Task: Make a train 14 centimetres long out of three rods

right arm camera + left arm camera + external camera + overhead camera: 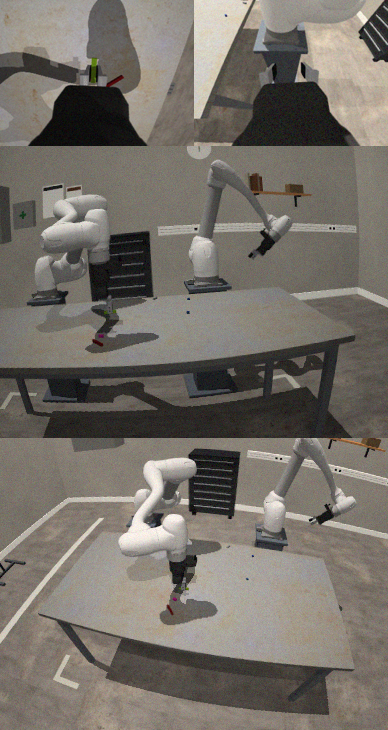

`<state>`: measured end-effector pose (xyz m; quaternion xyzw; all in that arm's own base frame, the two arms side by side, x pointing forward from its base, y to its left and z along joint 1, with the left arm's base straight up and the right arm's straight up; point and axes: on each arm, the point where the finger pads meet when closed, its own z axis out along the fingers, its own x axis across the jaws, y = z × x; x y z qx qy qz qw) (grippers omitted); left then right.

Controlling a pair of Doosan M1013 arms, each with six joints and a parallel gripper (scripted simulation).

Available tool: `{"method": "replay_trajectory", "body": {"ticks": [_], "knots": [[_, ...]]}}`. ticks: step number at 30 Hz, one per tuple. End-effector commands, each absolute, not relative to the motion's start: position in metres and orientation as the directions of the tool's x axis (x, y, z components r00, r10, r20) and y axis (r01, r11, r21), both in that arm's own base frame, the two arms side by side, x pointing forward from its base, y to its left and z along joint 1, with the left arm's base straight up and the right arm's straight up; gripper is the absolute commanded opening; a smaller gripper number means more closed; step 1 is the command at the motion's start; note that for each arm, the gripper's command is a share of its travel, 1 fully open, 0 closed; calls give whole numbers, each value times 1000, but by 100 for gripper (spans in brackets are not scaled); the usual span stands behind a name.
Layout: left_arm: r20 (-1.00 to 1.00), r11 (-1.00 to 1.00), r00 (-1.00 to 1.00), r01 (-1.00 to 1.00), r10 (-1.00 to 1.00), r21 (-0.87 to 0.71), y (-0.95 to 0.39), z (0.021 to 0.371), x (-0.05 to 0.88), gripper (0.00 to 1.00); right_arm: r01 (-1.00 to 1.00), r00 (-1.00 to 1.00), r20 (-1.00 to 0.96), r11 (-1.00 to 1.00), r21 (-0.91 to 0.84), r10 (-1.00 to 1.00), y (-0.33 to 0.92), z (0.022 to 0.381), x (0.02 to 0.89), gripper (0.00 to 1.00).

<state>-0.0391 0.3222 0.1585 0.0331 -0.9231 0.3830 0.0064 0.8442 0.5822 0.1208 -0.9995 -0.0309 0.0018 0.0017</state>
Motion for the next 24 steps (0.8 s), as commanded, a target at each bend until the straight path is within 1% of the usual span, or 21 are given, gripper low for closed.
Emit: {"method": "replay_trajectory", "body": {"ticks": [1, 5, 7, 24], "knots": [[38, 705, -998, -66, -56, -706, 322, 159, -39, 100, -105, 994, 1, -994, -1, -105, 574, 123, 850, 24], [38, 705, -998, -66, -56, -706, 322, 159, -39, 100, -236, 972, 1, -972, -1, -236, 567, 123, 854, 24], [38, 705, -998, -66, -56, -706, 322, 159, -39, 100, -269, 963, 1, -963, -1, -269, 565, 123, 855, 24], [38, 705, -998, -66, -56, -706, 322, 159, -39, 100, -275, 961, 1, -961, -1, -275, 565, 122, 855, 24]]}}
